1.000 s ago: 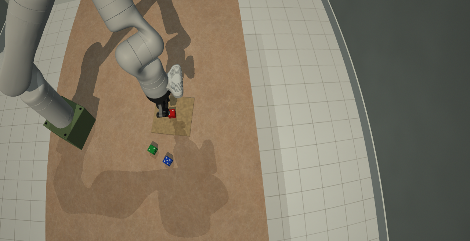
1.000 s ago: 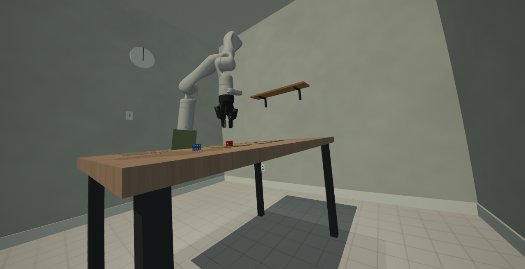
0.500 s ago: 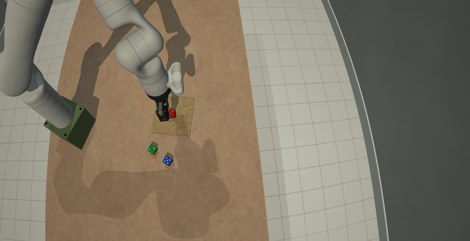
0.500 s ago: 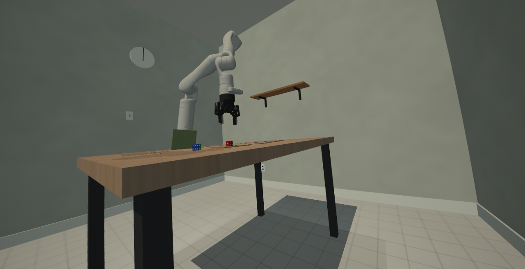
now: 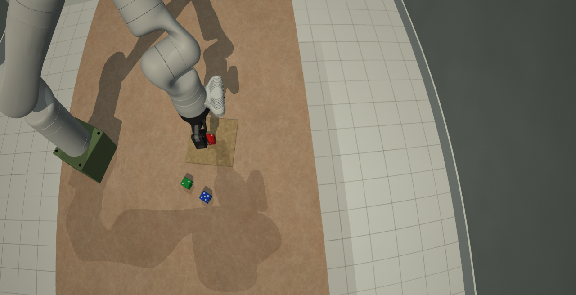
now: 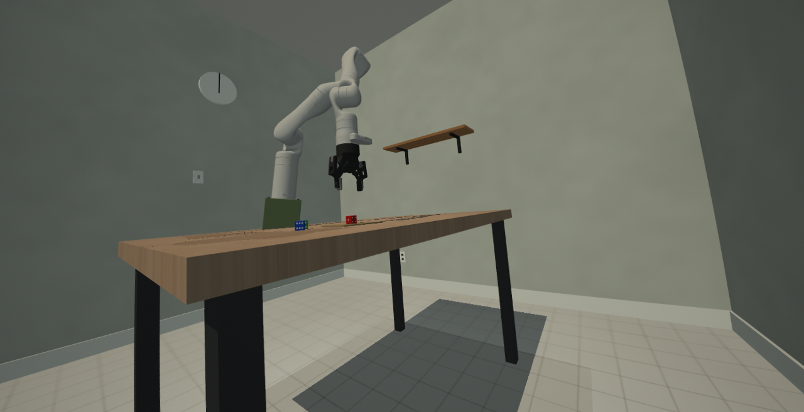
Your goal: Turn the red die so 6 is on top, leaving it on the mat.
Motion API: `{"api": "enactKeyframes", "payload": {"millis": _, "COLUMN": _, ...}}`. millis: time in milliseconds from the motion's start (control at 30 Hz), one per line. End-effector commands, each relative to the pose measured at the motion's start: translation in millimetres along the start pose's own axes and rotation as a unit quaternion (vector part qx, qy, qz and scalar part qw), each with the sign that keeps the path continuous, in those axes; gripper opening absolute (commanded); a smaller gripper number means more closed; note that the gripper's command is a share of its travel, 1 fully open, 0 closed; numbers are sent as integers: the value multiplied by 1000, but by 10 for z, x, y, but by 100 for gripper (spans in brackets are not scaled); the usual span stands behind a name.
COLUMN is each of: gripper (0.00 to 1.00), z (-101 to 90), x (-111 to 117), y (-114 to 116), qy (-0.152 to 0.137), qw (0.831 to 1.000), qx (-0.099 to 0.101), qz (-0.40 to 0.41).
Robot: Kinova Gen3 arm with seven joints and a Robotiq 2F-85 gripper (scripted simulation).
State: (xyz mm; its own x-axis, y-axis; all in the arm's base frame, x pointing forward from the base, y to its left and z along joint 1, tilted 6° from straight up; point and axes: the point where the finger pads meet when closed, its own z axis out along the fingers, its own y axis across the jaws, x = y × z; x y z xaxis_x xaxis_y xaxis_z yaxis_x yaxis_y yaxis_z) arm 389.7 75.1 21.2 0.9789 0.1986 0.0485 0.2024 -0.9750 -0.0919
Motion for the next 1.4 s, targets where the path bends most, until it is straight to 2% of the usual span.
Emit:
{"api": "enactKeyframes", "payload": {"millis": 0, "gripper": 100, "z": -4, "x": 2, "y": 2, "qy": 0, "qw": 1000, "qx": 0, "qz": -6}}
{"api": "enactKeyframes", "payload": {"millis": 400, "gripper": 100, "z": 23, "x": -41, "y": 13, "qy": -7, "qw": 994, "qx": 0, "qz": -114}}
{"api": "enactKeyframes", "payload": {"millis": 533, "gripper": 100, "z": 38, "x": -63, "y": 18, "qy": -10, "qw": 982, "qx": 1, "qz": -190}}
{"api": "enactKeyframes", "payload": {"millis": 633, "gripper": 100, "z": 48, "x": -76, "y": 22, "qy": -12, "qw": 966, "qx": 1, "qz": -257}}
{"api": "enactKeyframes", "payload": {"millis": 833, "gripper": 100, "z": 65, "x": -85, "y": 23, "qy": -13, "qw": 917, "qx": 3, "qz": -398}}
{"api": "enactKeyframes", "payload": {"millis": 900, "gripper": 100, "z": 65, "x": -85, "y": 23, "qy": -13, "qw": 917, "qx": 3, "qz": -398}}
{"api": "enactKeyframes", "payload": {"millis": 1133, "gripper": 100, "z": 71, "x": -63, "y": 13, "qy": -9, "qw": 838, "qx": 4, "qz": -546}}
{"api": "enactKeyframes", "payload": {"millis": 1367, "gripper": 100, "z": 67, "x": -26, "y": -2, "qy": -3, "qw": 762, "qx": 2, "qz": -647}}
